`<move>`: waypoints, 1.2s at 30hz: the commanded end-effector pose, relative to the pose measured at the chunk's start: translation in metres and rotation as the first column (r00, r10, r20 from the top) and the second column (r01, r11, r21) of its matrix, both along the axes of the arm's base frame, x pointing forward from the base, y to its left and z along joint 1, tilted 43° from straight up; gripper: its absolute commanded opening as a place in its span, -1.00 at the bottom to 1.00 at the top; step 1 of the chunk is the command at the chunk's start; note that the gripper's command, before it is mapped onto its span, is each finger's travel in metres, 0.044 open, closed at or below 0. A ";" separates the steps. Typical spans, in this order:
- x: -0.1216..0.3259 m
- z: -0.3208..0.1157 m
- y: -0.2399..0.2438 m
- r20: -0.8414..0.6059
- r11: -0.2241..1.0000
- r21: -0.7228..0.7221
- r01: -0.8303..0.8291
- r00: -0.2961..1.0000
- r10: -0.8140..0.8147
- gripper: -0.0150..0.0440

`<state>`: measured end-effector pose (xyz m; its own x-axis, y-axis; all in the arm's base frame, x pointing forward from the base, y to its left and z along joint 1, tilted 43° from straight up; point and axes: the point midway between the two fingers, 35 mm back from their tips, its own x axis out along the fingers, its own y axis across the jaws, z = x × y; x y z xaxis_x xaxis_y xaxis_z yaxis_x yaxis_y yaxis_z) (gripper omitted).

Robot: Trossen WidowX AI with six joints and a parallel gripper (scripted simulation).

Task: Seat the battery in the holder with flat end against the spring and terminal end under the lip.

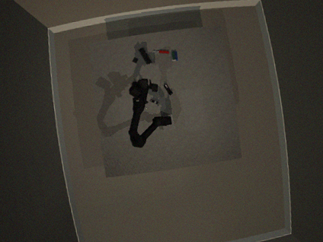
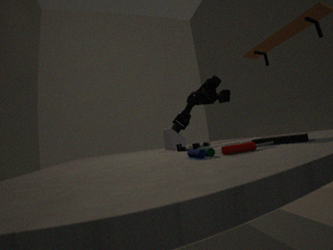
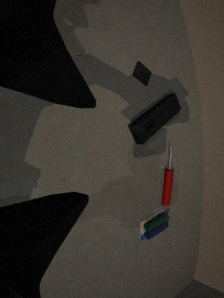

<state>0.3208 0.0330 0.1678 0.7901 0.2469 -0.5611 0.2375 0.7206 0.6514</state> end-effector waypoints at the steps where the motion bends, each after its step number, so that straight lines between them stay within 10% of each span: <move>1: -0.036 -0.070 0.020 -0.491 0.914 0.317 0.254 0.868 -0.071 0.29; 8: -0.085 -0.110 0.039 -0.883 0.683 0.311 0.661 0.467 -0.050 0.29; 15: -0.133 -0.122 0.058 -0.993 0.396 -0.055 0.916 -0.093 0.076 0.29; 36: -0.134 -0.122 0.058 -0.991 0.389 -0.068 0.919 -0.107 0.080 0.29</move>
